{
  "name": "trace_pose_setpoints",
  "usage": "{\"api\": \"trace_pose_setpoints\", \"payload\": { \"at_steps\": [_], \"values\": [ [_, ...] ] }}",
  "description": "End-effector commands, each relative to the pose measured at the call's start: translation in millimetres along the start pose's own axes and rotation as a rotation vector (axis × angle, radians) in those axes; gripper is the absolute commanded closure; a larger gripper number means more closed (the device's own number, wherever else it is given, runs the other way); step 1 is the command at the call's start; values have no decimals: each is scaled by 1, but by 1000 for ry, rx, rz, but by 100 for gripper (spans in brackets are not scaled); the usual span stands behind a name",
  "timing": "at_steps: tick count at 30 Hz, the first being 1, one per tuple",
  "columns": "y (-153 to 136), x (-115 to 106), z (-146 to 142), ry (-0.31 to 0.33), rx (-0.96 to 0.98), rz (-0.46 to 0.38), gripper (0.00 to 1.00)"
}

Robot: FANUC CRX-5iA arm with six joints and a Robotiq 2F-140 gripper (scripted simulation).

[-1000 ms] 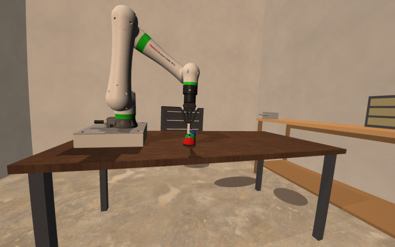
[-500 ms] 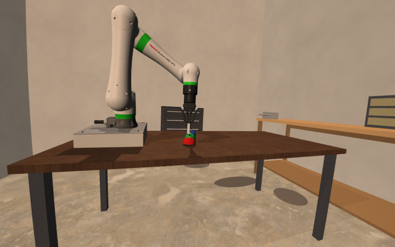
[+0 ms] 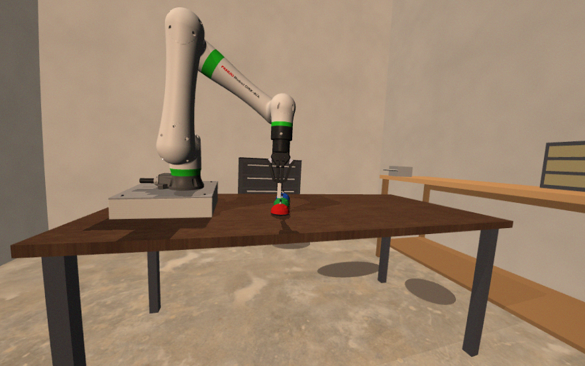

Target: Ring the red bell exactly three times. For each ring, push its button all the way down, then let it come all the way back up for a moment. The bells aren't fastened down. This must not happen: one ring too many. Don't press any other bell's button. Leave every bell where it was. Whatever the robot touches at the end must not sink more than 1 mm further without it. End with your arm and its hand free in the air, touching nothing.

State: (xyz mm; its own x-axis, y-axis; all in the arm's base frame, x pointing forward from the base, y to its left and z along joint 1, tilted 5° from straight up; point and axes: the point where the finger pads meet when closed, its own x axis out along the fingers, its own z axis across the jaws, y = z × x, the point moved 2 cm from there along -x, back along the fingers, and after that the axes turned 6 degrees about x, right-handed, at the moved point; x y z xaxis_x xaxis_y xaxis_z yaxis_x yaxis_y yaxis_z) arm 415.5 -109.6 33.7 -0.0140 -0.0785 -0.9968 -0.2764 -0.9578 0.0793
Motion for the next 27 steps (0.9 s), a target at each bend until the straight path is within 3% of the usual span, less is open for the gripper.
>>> {"api": "trace_pose_setpoints", "payload": {
  "at_steps": [1, 27],
  "values": [
    [0, 1, 0, 0, 0, 0, 100],
    [0, 9, 0, 0, 0, 0, 100]
  ]
}}
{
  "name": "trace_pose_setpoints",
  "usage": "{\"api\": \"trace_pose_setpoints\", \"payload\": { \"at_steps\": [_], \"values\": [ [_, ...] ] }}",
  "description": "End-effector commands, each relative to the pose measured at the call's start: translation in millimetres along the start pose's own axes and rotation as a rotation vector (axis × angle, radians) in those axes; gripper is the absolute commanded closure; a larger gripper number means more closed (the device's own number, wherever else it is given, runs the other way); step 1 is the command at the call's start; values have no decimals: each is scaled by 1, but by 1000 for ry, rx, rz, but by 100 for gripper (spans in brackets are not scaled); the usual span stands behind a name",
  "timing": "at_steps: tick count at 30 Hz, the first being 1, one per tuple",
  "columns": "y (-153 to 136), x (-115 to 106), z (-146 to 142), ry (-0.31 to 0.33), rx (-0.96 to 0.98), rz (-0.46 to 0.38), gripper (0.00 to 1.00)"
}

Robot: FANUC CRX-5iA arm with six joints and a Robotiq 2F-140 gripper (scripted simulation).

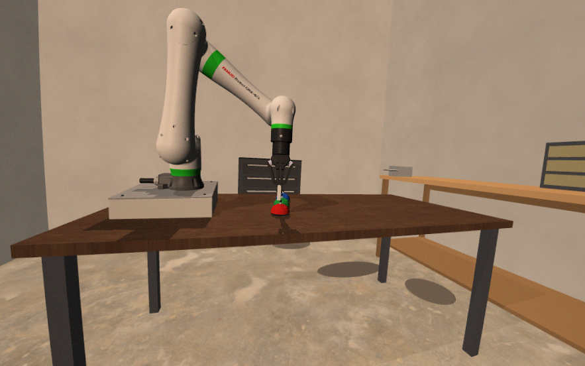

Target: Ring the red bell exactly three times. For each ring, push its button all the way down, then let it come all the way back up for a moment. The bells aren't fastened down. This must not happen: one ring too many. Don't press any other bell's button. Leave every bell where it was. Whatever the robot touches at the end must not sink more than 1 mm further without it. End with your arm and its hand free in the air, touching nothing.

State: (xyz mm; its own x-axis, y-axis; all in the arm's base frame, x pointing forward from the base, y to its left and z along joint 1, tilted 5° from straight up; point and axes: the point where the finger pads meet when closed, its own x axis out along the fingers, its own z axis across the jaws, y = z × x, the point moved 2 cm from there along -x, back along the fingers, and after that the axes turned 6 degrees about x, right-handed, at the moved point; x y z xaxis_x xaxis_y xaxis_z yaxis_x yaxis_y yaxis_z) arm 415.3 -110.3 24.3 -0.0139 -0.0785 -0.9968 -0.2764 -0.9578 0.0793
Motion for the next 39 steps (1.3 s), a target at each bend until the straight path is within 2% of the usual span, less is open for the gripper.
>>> {"api": "trace_pose_setpoints", "payload": {
  "at_steps": [1, 39],
  "values": [
    [0, 0, 0, 0, 0, 0, 100],
    [0, 3, 0, 0, 0, 0, 100]
  ]
}}
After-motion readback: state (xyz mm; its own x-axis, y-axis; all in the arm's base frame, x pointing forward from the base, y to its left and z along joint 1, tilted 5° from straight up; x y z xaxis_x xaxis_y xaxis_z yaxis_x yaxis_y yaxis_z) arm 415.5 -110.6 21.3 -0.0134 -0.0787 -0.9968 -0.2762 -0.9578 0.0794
